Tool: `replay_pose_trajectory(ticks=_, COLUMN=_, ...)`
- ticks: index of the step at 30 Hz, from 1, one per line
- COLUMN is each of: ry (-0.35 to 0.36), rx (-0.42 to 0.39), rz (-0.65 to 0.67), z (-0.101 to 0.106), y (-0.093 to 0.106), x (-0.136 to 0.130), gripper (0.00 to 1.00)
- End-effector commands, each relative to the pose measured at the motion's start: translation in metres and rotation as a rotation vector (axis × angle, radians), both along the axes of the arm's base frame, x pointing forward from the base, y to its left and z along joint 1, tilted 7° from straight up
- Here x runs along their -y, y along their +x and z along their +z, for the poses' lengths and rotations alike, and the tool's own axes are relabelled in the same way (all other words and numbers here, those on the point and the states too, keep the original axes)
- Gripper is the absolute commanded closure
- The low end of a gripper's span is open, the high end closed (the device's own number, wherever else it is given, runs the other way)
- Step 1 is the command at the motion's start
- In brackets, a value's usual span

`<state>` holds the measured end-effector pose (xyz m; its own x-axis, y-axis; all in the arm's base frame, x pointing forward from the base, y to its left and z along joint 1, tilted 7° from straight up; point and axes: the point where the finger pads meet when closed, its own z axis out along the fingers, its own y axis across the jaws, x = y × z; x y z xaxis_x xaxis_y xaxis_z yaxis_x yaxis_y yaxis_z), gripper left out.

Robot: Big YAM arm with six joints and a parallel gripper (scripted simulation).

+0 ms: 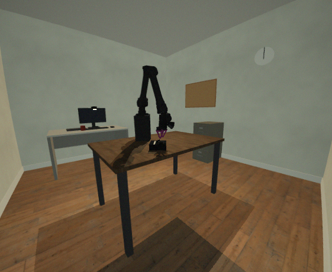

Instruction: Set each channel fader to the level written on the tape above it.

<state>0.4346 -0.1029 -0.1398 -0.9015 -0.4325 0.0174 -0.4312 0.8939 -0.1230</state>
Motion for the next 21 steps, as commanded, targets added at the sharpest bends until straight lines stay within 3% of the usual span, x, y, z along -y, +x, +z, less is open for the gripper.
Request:
replay_pose_trajectory(ticks=1, ry=-0.003, rx=0.049, rz=0.277, z=0.014, y=0.018, x=0.001, gripper=1.0)
replay_pose_trajectory(ticks=3, ry=-0.003, rx=0.06, rz=0.351, z=0.014, y=0.018, x=0.001, gripper=1.0)
replay_pose_trajectory(ticks=9, ry=-0.01, rx=0.077, rz=0.352, z=0.018, y=0.028, x=0.003, gripper=1.0)
replay_pose_trajectory(ticks=21, ry=-0.009, rx=0.074, rz=0.355, z=0.018, y=0.028, x=0.001, gripper=1.0)
